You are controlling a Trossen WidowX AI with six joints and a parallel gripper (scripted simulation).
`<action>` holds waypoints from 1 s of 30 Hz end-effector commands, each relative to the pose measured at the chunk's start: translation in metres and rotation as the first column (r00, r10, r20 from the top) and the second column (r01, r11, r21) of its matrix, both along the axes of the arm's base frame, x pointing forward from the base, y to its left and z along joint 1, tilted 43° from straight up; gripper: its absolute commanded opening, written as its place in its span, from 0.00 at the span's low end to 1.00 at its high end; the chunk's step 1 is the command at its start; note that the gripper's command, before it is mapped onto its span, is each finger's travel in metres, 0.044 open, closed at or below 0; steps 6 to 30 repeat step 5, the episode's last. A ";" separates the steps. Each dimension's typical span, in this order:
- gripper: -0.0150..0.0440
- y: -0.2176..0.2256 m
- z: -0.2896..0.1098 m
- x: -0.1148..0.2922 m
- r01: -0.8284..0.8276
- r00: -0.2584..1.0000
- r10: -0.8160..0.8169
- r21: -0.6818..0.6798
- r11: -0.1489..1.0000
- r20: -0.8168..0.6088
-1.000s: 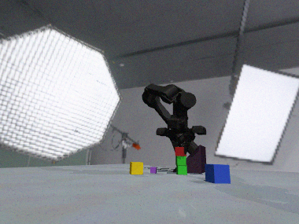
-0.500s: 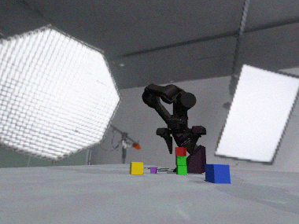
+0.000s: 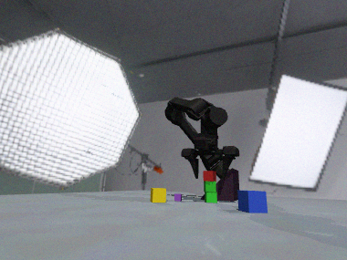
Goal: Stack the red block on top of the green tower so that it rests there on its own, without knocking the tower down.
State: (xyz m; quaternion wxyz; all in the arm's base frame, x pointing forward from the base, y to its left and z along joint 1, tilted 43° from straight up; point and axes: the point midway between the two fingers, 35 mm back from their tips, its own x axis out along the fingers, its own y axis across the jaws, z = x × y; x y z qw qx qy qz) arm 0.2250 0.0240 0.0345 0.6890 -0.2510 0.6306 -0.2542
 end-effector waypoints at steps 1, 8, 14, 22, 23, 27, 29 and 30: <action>1.00 0.000 0.000 0.000 0.000 1.000 0.000 0.000 1.000 -0.001; 1.00 0.000 0.000 0.000 0.000 1.000 0.000 0.000 1.000 -0.001; 1.00 0.000 0.000 0.000 0.000 1.000 0.000 0.000 1.000 -0.001; 1.00 0.000 0.000 0.000 0.000 1.000 0.000 0.000 1.000 -0.001; 1.00 0.000 0.000 0.000 0.000 1.000 0.000 0.000 1.000 -0.001; 1.00 0.000 0.000 0.000 0.000 1.000 0.000 0.000 1.000 -0.001; 1.00 0.000 0.000 0.000 0.000 1.000 0.000 0.000 1.000 -0.001; 1.00 0.000 0.000 0.000 0.000 1.000 0.000 0.000 1.000 -0.001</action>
